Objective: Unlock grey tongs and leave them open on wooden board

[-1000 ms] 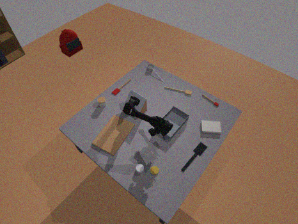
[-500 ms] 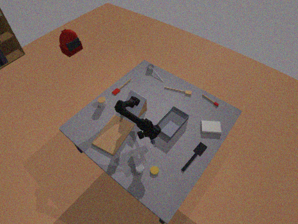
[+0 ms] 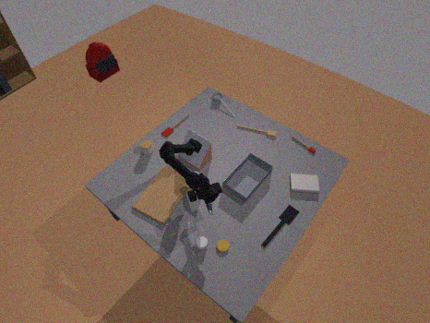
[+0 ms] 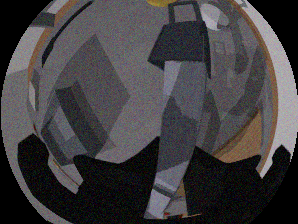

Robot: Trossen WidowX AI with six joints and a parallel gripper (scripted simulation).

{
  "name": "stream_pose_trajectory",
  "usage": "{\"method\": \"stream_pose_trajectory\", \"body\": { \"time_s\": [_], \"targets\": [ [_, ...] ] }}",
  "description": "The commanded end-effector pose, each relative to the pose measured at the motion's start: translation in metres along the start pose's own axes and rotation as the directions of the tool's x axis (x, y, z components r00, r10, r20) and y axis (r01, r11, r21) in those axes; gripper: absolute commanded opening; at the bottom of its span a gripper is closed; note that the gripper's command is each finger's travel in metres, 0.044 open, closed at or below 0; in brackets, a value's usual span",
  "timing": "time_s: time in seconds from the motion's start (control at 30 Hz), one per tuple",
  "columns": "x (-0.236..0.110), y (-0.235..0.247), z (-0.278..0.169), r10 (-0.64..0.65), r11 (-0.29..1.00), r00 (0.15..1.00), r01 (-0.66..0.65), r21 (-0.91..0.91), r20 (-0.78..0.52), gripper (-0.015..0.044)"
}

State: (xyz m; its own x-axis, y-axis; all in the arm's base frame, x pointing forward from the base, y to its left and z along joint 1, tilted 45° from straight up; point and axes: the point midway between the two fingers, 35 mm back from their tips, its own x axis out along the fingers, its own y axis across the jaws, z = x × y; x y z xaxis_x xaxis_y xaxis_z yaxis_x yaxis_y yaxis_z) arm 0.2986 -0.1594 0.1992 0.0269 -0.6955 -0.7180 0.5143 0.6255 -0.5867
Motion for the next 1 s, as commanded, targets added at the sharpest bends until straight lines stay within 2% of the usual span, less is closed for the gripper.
{"method": "stream_pose_trajectory", "body": {
  "time_s": [0.0, 0.97],
  "targets": [
    [0.002, -0.018, -0.005, 0.016, 1.000, 1.000, -0.016, 0.025, -0.008, -0.0150],
    [0.013, -0.149, -0.070, 0.065, 0.980, 0.998, -0.059, 0.191, -0.026, -0.0150]
  ]
}}
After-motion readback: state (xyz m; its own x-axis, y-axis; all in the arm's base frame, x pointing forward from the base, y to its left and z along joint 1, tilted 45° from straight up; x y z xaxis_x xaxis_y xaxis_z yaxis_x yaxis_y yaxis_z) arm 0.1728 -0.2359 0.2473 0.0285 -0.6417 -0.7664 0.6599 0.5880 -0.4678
